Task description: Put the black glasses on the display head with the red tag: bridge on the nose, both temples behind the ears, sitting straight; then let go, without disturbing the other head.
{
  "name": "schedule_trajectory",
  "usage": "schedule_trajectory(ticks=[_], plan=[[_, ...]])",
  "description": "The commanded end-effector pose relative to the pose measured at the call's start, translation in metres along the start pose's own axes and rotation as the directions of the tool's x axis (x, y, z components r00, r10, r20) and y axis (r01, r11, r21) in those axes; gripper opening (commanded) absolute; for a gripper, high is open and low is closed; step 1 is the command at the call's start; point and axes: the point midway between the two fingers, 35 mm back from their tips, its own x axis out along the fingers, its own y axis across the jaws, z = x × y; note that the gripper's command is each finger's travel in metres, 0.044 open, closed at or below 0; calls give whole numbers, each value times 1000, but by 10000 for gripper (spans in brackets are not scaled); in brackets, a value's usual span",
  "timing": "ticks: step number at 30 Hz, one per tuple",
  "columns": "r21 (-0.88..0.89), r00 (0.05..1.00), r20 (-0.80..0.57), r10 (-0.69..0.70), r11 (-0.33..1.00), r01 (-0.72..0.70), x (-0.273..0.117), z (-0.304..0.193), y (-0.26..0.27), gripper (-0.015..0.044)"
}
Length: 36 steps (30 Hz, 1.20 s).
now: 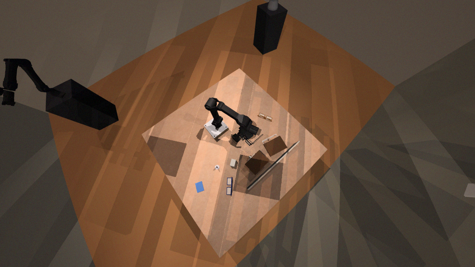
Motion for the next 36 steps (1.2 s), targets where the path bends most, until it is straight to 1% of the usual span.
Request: schedule_trajectory(ticks=[1,9,18,27,36], plan=[[105,1000,18,-22,994,20,-4,-1,7,0],[299,997,57,-50,954,31,-13,-4,22,0],[502,991,107,-75,865,11,-22,-8,38,0],[678,982,163,-91,734,-44,-33,-13,55,0],[814,970,222,-99,567,-128,-43,-20,71,0]])
